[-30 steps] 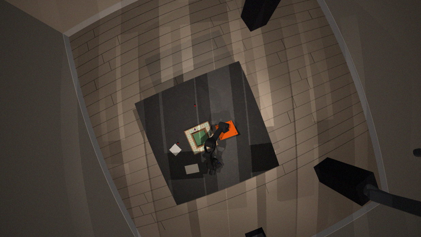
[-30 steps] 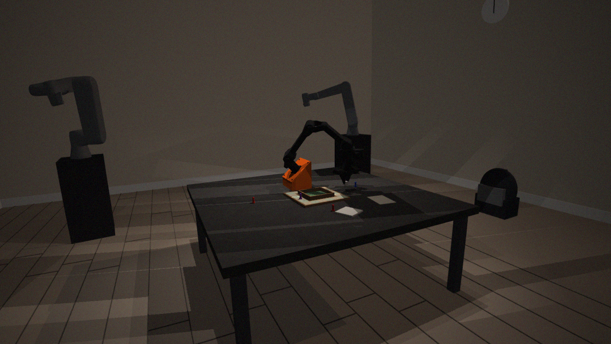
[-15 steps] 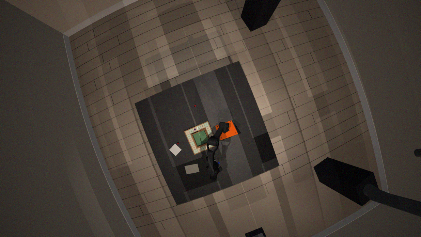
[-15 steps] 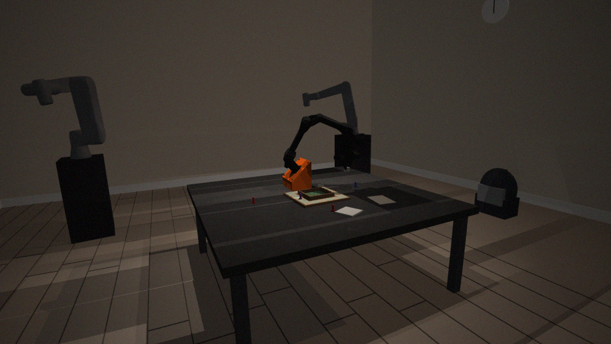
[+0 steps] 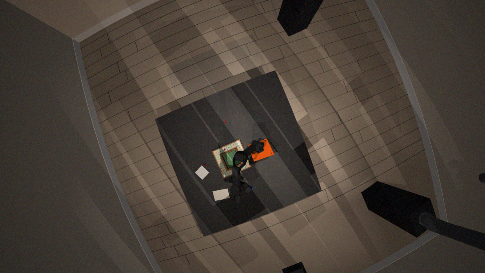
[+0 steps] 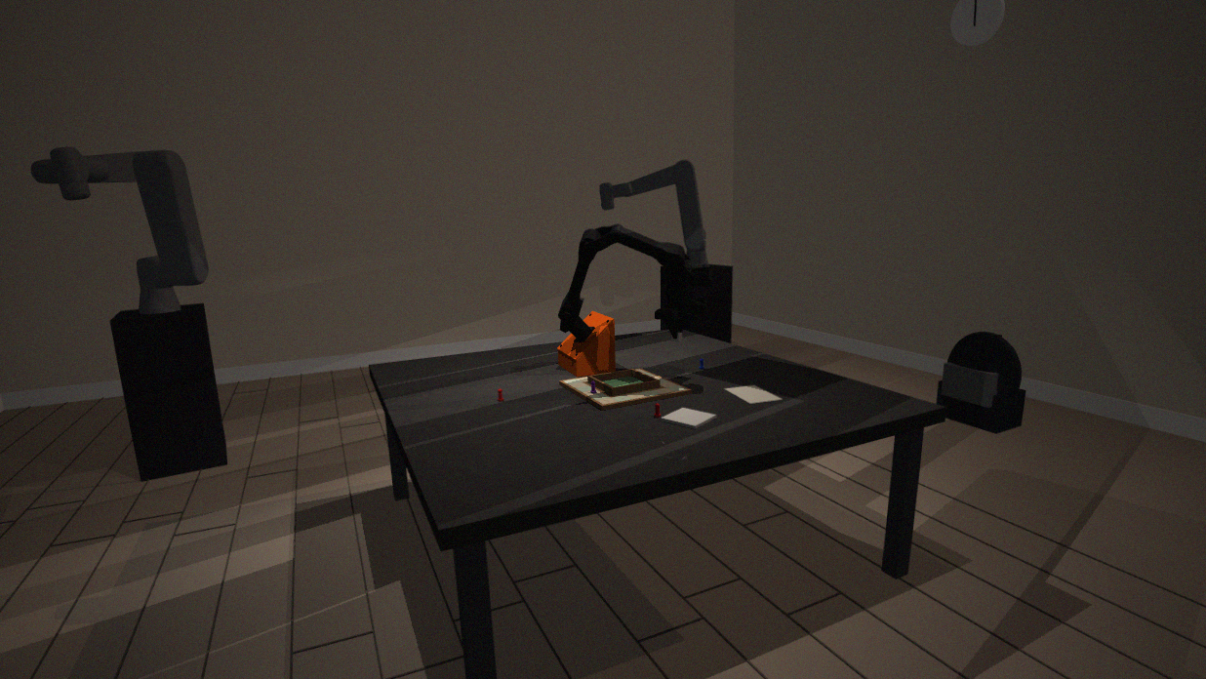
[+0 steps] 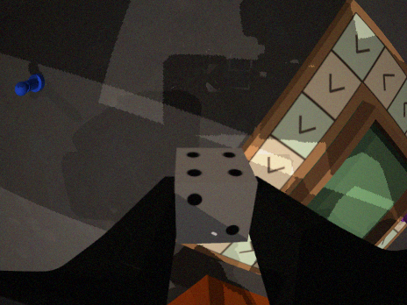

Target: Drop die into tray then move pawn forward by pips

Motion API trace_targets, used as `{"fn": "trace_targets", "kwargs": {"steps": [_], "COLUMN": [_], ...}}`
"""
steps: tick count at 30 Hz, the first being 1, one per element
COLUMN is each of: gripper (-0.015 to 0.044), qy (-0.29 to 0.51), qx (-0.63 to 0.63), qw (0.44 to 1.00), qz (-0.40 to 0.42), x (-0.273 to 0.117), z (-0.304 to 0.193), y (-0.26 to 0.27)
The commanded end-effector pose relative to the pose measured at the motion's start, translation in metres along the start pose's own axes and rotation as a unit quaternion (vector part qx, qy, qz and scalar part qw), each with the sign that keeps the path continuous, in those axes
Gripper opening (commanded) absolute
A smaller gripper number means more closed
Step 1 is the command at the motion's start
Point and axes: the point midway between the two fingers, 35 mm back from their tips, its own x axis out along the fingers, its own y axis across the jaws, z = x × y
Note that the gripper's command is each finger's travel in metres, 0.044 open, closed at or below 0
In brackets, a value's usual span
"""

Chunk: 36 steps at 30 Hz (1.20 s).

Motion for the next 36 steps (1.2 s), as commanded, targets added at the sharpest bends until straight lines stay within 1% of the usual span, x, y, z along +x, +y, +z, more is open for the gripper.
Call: {"fn": "trace_targets", "kwargs": {"steps": [1,18,36], "gripper": [0.0000,0.0000,0.0000], "qy": [-0.003,-0.003,0.013], "qx": [-0.044,-0.243,-0.441], "qw": [0.999,0.970,0.897], "qz": [0.000,-0.004,-0.010], "x": [0.000,0.012,0.032], "z": [-0.005,-0.032,-0.082], "y": [-0.019,-0.098,-0.166]}}
